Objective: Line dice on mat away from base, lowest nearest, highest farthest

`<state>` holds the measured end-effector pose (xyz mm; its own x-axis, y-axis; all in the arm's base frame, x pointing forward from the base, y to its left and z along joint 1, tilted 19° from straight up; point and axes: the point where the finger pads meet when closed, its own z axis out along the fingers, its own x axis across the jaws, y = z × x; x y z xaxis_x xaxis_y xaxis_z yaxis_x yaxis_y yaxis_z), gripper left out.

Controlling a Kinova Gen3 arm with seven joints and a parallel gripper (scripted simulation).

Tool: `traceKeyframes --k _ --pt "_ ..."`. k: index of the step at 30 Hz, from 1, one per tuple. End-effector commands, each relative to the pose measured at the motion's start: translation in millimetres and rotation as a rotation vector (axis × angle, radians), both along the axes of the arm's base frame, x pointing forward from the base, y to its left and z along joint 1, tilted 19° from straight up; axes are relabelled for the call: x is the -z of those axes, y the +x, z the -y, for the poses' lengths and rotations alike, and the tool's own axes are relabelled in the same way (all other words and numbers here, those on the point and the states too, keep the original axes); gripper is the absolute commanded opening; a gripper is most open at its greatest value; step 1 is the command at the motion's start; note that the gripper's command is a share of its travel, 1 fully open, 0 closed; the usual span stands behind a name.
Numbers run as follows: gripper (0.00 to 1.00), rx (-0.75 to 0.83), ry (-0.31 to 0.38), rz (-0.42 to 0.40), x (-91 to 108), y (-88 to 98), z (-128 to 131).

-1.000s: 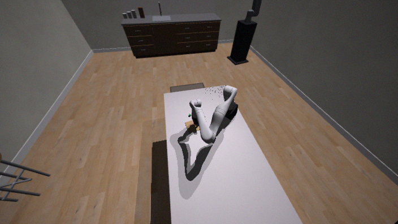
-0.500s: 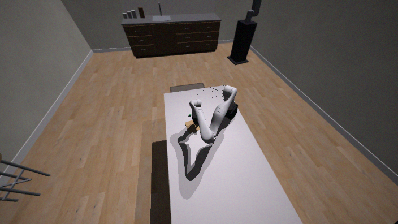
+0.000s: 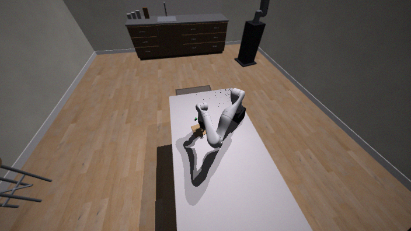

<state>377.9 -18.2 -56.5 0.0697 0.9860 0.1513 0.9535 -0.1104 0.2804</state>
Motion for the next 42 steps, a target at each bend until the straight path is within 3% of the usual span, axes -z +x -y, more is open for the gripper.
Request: traceKeyframes --k 1,12,13,15,16,18,19,21,25,42 --pt "0.4 0.0 0.0 0.001 -0.5 0.3 0.0" --pt "0.4 0.0 0.0 0.001 -0.5 0.3 0.0" --pt "0.46 0.0 0.0 0.001 -0.5 0.3 0.0" --pt "0.46 0.0 0.0 0.001 -0.5 0.3 0.0" --pt "0.52 0.0 0.0 0.001 -0.5 0.3 0.0" --pt "0.52 0.0 0.0 0.001 -0.5 0.3 0.0" --pt "0.58 0.0 0.0 0.001 -0.5 0.3 0.0" --pt "0.58 0.0 0.0 0.001 -0.5 0.3 0.0" --pt "0.7 0.0 0.0 0.001 -0.5 0.3 0.0" --pt "0.7 0.0 0.0 0.001 -8.4 -2.1 1.1"
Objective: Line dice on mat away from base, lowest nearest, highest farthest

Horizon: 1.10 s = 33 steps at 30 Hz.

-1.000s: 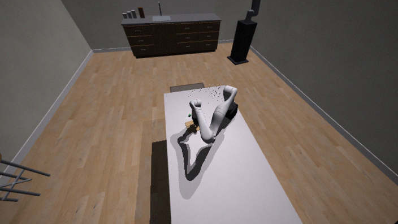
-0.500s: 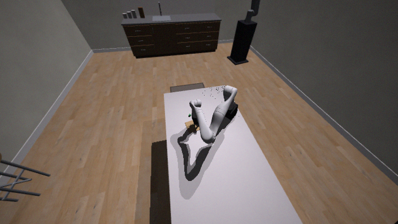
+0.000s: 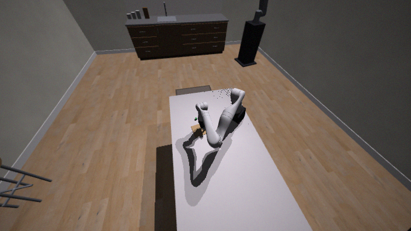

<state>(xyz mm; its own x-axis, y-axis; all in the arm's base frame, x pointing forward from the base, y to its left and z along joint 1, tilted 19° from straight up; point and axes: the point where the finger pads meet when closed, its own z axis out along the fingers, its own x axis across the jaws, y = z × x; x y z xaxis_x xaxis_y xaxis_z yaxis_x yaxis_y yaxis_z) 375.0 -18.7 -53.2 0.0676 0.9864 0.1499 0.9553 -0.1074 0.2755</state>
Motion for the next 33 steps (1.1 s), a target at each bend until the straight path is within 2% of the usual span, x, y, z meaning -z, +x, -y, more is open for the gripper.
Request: traceKeyframes --k 1,4,18,27,28,33 --pt "0.7 0.003 0.001 0.006 -8.2 -0.1 1" --pt "0.7 0.003 0.001 0.006 -11.9 -1.3 1" --pt "0.7 0.003 0.001 0.006 -75.3 -21.0 10" --pt "0.7 0.003 0.001 0.006 -82.4 -23.2 11" --pt "1.0 0.003 0.001 0.006 -82.4 -23.2 11" --pt "1.0 0.003 0.001 0.006 -82.4 -23.2 11"
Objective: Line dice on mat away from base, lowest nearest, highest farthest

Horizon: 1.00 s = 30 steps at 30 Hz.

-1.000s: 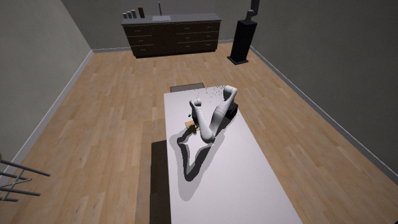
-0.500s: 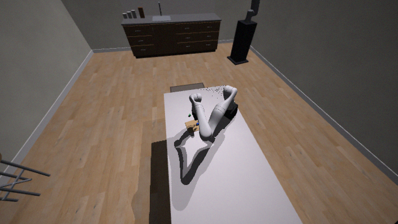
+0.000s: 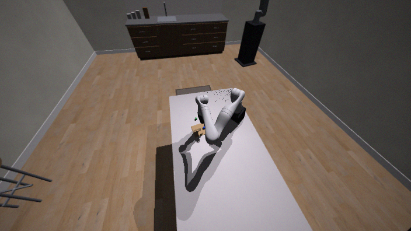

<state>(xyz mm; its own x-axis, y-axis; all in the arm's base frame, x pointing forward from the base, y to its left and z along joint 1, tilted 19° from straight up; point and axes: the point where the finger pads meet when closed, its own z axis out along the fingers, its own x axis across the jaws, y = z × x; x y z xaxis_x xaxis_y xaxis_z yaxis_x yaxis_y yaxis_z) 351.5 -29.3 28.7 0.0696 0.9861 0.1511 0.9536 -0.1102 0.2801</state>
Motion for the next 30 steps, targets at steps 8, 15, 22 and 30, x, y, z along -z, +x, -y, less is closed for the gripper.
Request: traceKeyframes --k 8,15,22,30 --pt "1.0 0.0 0.0 0.001 -0.5 0.3 0.1" --pt "1.0 0.001 0.0 0.001 -0.5 0.3 0.1" --pt "1.0 0.004 0.001 0.001 -0.5 0.4 0.2" --pt "1.0 0.04 0.012 -0.004 -0.1 0.8 1.7"
